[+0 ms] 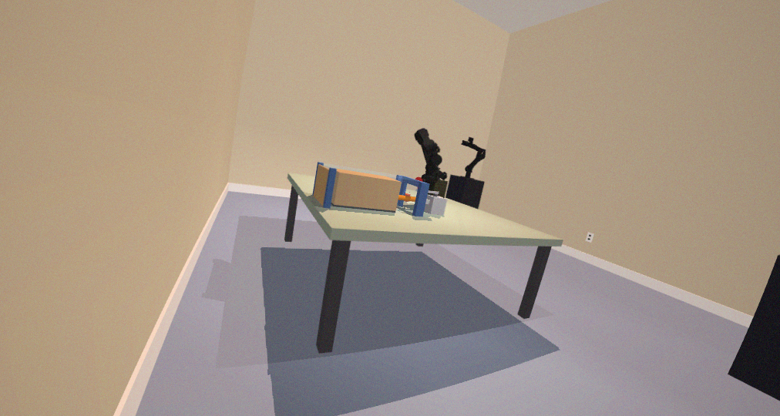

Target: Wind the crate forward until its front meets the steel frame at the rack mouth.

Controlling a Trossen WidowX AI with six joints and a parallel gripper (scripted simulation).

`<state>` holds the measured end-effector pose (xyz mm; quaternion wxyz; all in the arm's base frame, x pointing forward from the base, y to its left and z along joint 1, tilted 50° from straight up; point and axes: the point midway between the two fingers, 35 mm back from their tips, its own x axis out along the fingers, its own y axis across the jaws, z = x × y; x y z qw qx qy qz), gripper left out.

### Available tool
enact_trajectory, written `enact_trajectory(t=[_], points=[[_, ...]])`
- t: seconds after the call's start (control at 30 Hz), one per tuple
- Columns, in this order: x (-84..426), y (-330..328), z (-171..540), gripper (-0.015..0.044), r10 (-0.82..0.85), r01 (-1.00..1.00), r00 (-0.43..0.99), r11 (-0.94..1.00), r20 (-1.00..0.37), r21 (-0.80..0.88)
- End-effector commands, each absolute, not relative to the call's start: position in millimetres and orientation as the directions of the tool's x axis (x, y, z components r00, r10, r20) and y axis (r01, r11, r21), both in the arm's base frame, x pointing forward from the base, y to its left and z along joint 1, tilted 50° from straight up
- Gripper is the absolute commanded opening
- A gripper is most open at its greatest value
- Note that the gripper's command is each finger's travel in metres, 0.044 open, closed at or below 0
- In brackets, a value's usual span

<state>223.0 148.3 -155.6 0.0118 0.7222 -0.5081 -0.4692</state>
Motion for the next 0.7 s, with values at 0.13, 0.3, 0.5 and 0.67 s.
enact_trajectory(t=[0.13,0.3,0.5,0.67], points=[[223.0,148.4,-155.3,0.0105,-0.745,-0.723,0.043,-0.482,-0.665,0.494],[223.0,148.4,-155.3,0.0072,-0.745,-0.723,0.043,-0.482,-0.665,0.494],[223.0,148.4,-155.3,0.0000,-0.745,-0.723,0.043,-0.482,-0.665,0.494],[222.6,148.9,-155.1,0.0000,-0.752,-0.723,0.050,-0.482,-0.658,0.495]])
